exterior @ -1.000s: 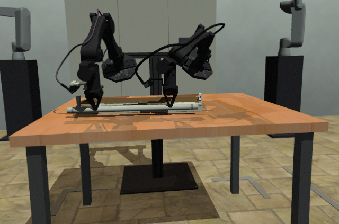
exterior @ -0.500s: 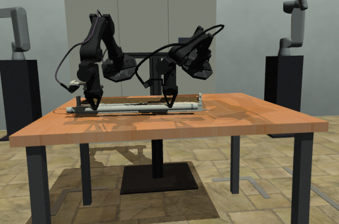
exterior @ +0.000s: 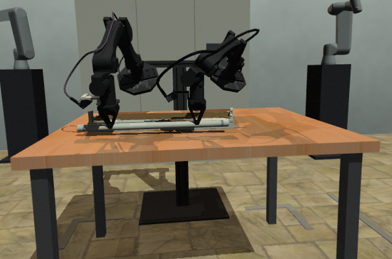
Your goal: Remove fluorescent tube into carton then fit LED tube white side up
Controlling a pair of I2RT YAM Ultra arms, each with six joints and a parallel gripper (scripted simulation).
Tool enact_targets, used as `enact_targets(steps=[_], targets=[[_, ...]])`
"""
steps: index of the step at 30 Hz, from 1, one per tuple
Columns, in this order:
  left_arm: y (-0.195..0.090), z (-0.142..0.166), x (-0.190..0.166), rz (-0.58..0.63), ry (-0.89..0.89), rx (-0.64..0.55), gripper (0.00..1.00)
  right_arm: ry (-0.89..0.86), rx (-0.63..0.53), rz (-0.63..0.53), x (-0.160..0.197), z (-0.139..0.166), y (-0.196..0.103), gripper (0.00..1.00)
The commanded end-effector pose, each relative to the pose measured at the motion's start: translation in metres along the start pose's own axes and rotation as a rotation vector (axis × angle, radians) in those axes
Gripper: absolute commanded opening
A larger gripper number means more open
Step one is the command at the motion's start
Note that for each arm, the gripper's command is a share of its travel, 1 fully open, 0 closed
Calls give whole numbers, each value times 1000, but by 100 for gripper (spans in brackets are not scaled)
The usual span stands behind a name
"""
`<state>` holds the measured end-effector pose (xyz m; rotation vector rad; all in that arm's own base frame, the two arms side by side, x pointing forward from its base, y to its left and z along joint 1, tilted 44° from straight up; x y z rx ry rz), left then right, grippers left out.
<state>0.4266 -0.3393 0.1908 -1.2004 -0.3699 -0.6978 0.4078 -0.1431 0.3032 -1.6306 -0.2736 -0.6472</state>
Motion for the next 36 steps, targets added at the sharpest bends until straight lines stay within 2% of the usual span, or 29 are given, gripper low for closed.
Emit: enact_targets(steps=[1, 4, 5, 7, 8, 9, 11, 13, 15, 17, 22, 24, 26, 28, 31, 34, 36], targets=[[-16, -8, 12, -55, -27, -50, 11, -4, -10, 3, -1, 1, 6, 11], [-13, -13, 9, -52, -19, -52, 11, 10, -19, 16, -2, -6, 9, 11], [-13, -13, 8, -47, -28, -51, 11, 5, -15, 14, -3, -3, -2, 11], [-13, -13, 8, -47, -28, -51, 11, 5, -15, 14, -3, -3, -2, 11], [-6, -3, 10, -42, -24, -37, 11, 1, -15, -10, 2, -2, 5, 11], [2, -3, 10, -38, -25, -32, 11, 2, -14, 19, -2, -2, 17, 11], [5, -13, -4, -10, 7, -29, 11, 3, -13, 36, -6, -2, 16, 11], [-9, -10, 6, -43, -6, -45, 11, 1, -15, 15, 0, -2, 9, 11], [-2, 0, 9, -39, -20, -32, 11, -2, -16, -26, 7, -1, 7, 11], [13, -10, -6, -2, 12, -20, 11, -2, -14, -2, 5, -1, 13, 11], [-10, -5, 10, -54, -33, -46, 11, -8, -12, -17, 7, 3, 3, 11], [-10, -5, 10, -54, -33, -46, 11, -8, -12, -17, 7, 3, 3, 11], [25, -8, -9, 10, 17, -9, 11, 10, -22, 2, 4, -6, 21, 11], [10, -10, 5, -37, -8, -33, 11, 11, -21, 11, 3, -6, 18, 11], [-11, -5, 18, -81, -31, -56, 11, 10, -26, -40, 11, -7, 12, 11], [21, -5, 4, -25, -20, -22, 11, 10, -21, 0, 6, -5, 21, 11], [12, -9, 4, -35, -4, -34, 11, 11, -18, 32, -1, -5, 26, 11]])
Point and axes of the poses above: on each arm, the point where the finger pads meet when closed, its own y axis out along the fingers, its own x axis across the jaws, z = x × y, the point moved 9 cm from there along -y, back along the fingers
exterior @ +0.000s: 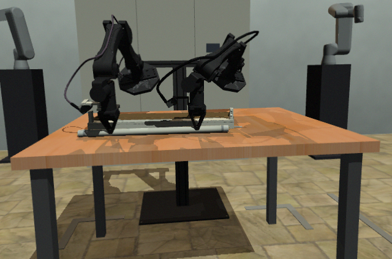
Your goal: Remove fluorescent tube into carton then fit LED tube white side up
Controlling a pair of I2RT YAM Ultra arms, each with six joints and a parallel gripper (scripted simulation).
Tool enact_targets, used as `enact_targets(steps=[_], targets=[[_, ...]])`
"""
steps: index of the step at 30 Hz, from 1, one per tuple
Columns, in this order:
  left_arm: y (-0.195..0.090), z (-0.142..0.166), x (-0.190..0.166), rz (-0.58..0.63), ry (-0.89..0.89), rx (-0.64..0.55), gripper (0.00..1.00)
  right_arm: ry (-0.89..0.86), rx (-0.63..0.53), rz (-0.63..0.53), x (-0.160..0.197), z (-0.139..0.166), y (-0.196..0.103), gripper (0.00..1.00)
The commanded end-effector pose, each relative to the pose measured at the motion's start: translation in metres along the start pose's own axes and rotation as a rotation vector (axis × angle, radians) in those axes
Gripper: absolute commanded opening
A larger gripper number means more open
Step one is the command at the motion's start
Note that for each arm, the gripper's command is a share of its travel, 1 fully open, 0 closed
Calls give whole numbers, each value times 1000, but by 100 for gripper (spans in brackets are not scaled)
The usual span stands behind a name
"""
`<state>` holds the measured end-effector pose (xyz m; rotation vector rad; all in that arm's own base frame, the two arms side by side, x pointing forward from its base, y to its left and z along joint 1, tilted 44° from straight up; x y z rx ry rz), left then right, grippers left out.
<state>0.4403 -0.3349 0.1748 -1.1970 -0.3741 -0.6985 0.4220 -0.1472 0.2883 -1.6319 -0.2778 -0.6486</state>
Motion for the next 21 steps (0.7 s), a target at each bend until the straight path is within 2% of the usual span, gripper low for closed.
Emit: enact_targets(steps=[1, 5, 6, 7, 9, 10, 21], targets=[[-14, -10, 6, -40, -5, -43, 11, 13, -21, 11, -3, -6, -6, 11], [-23, -7, 10, -52, -28, -50, 11, 13, -22, -1, -2, -6, -12, 11], [-2, -7, 3, -23, -1, -29, 11, 13, -22, -1, -2, -6, -12, 11], [4, -14, -6, -4, 18, -26, 11, 13, -23, 0, -2, -6, -11, 11], [-12, -9, 5, -36, -22, -40, 11, 12, -22, -1, -2, -6, -12, 11], [-16, -7, 11, -51, -35, -46, 49, 12, -22, -1, -2, -6, -12, 11], [-15, -8, 9, -43, -25, -43, 49, 12, -21, -1, -2, -6, -12, 11]])
Point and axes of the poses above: on each arm, the point where the finger pads meet when closed, its own y axis out along the fingers, its own x axis across the jaws, z = x × y, the point moved 9 cm from there along -y, back along the fingers
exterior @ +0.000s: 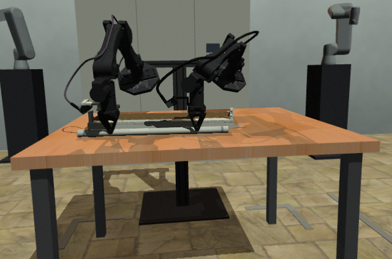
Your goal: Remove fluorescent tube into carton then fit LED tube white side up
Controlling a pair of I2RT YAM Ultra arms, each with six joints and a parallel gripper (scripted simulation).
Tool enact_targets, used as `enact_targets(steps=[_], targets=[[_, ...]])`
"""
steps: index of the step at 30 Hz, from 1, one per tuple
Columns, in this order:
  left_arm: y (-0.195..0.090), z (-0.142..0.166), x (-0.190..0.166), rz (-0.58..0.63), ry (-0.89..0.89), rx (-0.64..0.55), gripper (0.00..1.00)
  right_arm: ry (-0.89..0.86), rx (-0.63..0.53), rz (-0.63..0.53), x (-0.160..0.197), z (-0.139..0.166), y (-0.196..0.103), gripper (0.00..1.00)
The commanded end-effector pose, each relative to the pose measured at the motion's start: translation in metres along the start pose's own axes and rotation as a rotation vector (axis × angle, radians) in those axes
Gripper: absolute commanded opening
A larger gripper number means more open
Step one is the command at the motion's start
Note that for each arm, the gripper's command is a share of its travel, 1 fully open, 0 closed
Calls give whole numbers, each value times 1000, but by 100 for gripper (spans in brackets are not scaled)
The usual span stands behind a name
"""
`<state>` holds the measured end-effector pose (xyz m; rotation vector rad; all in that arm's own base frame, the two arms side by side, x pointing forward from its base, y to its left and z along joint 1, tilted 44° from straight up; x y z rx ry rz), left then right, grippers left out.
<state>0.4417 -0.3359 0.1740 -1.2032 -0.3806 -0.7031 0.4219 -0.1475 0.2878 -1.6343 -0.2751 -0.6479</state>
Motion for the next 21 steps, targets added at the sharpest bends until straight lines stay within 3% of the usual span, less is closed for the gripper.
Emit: enact_targets(steps=[1, 6, 13, 18, 21], targets=[[-16, -7, 8, -36, -21, -37, 49, 12, -19, -3, -2, -5, -12, 11], [-16, -7, 8, -36, -21, -37, 49, 12, -19, -3, -2, -5, -12, 11], [-58, 0, 8, -22, -18, -12, 49, 12, -19, -3, -2, -5, -12, 11], [-55, -8, 5, -23, -9, -30, 49, 12, -19, -3, -2, -5, -12, 11], [-78, -1, 8, -29, -16, -20, 49, 12, -19, -3, -2, -5, -12, 11]])
Point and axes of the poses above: on each arm, the point where the finger pads meet when closed, its own y axis out along the fingers, its own x axis across the jaws, z = x × y, the point moved 9 cm from there along -y, back along the fingers
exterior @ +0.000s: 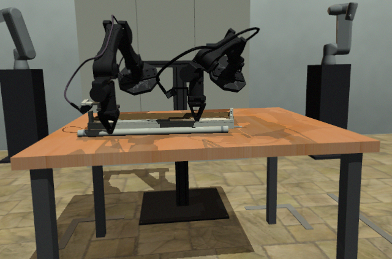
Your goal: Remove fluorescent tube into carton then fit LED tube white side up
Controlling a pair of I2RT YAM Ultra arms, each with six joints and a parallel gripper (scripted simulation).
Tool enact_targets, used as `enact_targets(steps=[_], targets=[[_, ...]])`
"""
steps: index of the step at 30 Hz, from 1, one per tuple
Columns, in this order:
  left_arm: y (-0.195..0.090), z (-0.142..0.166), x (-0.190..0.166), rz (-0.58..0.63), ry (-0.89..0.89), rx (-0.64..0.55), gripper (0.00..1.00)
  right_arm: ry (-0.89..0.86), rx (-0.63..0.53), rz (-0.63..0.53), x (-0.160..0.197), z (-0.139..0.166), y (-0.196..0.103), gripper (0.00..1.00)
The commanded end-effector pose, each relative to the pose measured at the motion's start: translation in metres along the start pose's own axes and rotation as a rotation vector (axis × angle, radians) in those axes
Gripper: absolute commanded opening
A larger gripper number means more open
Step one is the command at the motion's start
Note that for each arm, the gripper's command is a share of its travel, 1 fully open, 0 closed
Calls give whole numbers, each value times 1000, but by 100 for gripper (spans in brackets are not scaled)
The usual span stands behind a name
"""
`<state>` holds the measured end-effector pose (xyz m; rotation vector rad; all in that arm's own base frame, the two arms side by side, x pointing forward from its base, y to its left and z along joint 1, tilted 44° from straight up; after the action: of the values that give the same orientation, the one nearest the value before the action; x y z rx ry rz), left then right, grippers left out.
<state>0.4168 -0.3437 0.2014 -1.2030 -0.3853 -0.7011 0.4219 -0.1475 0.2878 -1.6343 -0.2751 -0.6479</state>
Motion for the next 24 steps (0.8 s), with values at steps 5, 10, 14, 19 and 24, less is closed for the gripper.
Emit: enact_targets(steps=[5, 10, 14, 19, 24], targets=[[-30, -12, 0, -10, 8, -34, 49, 12, -19, -3, -2, -5, -12, 11], [-33, -10, 0, -29, 2, -45, 49, 12, -19, -3, -2, -5, -12, 11], [-33, -8, -4, -6, 16, -34, 49, 12, -19, -3, -2, -5, -12, 11], [-46, -1, 10, -44, 3, -52, 49, 12, -19, -3, -2, -5, -12, 11], [-28, -12, -1, -12, 26, -37, 49, 12, -19, -3, -2, -5, -12, 11]])
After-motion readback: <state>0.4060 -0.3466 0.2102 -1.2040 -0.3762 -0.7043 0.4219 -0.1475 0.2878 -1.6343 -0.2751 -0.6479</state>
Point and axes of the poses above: on each arm, the point where the finger pads meet when closed, its own y axis out along the fingers, its own x axis across the jaws, z = x × y, the point moved 9 cm from there along -y, back along the fingers
